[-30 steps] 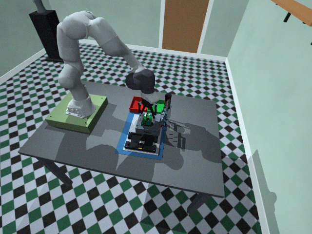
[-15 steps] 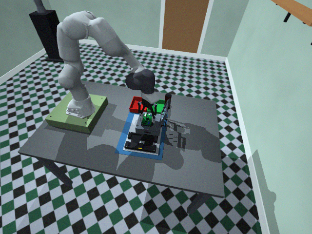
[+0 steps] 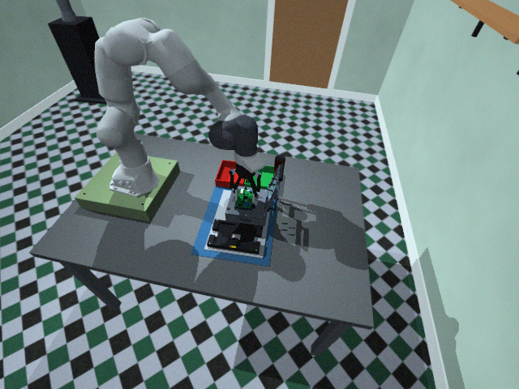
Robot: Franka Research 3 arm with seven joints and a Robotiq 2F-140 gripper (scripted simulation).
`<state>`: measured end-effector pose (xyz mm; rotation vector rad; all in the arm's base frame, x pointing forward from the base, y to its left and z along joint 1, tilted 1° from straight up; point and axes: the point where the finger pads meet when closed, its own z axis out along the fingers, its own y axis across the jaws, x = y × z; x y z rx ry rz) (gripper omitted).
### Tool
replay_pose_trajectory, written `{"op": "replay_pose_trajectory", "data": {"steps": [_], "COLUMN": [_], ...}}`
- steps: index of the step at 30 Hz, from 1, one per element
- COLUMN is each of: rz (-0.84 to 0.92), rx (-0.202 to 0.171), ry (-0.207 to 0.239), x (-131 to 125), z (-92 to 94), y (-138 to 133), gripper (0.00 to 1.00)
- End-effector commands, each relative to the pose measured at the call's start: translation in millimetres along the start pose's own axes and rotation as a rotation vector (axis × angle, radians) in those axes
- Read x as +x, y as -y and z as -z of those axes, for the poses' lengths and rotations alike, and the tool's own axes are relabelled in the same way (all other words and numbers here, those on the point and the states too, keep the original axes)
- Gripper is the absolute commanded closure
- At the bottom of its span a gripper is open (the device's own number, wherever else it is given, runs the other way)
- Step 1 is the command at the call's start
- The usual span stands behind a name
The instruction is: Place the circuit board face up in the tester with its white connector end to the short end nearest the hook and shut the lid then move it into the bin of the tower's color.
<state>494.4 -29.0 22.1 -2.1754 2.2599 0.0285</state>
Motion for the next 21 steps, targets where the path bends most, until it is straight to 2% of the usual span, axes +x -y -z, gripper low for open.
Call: {"op": "replay_pose_trajectory", "data": {"steps": [1, 21], "rz": [0.003, 0.003], "rx": [0.004, 0.004], "ry": [0.000, 0.000], "x": [1.2, 1.2], "z": [0.1, -3.0], "y": [1.9, 1.8], "gripper": [0.54, 0.54]}}
